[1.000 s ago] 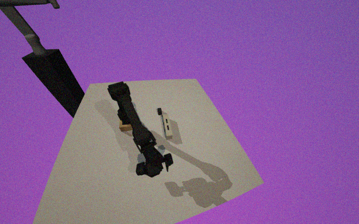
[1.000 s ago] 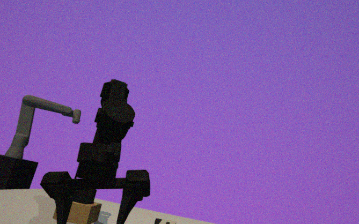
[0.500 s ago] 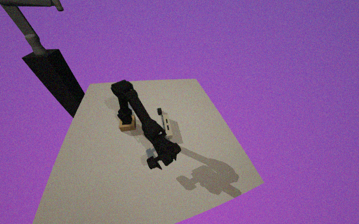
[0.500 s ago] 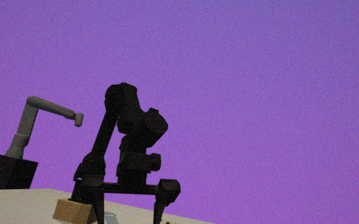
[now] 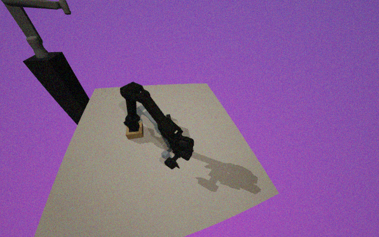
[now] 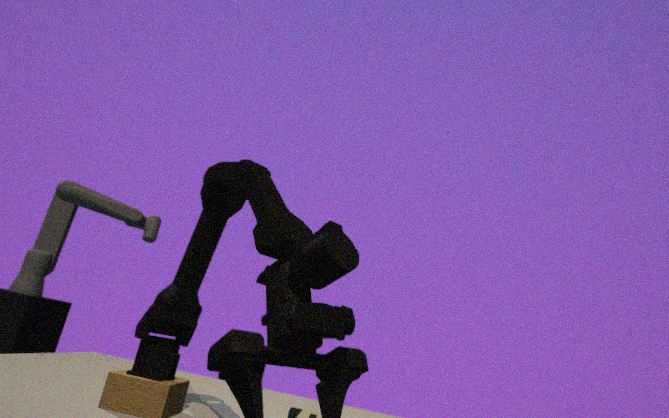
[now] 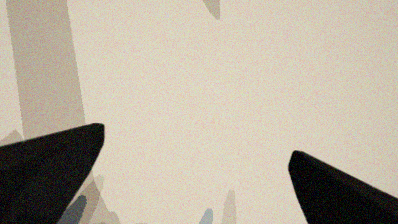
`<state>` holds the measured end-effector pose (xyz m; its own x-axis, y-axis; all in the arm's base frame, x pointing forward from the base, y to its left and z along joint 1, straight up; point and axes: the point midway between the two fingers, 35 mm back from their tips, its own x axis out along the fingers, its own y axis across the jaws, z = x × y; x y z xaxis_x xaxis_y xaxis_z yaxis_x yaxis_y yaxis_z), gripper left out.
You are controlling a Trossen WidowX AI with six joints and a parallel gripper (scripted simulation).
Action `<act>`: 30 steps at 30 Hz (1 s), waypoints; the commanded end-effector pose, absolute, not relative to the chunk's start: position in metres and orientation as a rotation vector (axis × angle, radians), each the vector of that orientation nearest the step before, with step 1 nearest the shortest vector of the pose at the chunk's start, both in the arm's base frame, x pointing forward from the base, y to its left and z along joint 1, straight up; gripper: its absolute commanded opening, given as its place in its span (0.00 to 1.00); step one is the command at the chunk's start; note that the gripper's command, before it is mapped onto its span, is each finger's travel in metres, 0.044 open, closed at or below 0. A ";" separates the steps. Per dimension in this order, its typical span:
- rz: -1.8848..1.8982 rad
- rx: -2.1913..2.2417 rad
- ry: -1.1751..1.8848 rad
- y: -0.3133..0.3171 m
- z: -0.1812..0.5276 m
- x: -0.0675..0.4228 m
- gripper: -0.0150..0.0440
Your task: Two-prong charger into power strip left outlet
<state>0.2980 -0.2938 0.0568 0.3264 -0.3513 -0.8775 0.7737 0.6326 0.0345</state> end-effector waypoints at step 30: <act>-0.176 -0.071 1.235 -0.148 0.059 0.347 1.00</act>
